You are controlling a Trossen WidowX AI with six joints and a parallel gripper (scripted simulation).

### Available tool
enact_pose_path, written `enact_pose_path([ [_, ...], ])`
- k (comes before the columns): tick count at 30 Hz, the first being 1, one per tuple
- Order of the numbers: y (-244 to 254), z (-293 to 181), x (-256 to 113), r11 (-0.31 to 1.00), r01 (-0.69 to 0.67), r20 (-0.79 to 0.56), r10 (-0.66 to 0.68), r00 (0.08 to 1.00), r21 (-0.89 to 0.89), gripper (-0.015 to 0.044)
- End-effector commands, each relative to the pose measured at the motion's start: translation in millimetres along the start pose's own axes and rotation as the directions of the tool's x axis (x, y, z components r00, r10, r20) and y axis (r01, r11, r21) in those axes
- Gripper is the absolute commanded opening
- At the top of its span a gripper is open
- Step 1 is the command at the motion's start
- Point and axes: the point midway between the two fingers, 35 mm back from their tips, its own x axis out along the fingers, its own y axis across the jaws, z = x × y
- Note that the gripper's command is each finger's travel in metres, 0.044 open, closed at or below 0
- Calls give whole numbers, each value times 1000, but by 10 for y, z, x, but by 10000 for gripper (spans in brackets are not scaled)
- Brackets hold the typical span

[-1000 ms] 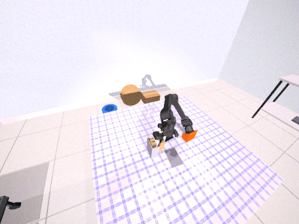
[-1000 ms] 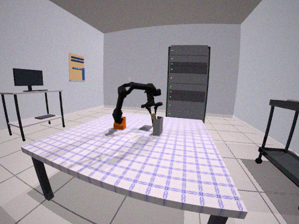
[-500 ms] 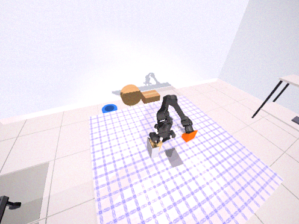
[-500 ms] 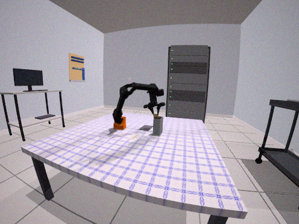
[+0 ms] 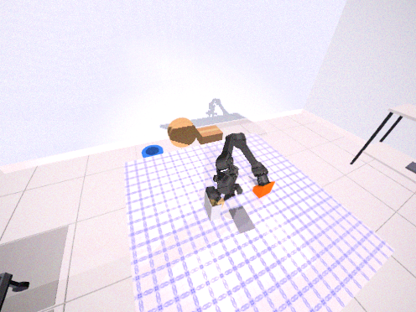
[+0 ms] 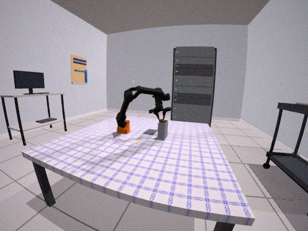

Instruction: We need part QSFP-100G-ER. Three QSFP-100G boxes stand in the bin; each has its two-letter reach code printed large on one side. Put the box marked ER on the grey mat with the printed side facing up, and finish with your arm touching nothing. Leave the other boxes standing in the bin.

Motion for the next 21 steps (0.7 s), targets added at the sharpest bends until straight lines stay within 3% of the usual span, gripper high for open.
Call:
enact_pose_path([
  [1, 1, 6, 89, 1000, 0, 5, 0, 1000, -5, 151],
  [21, -3, 15, 321, 1000, 1, 7, -1, 1000, -4, 151],
])
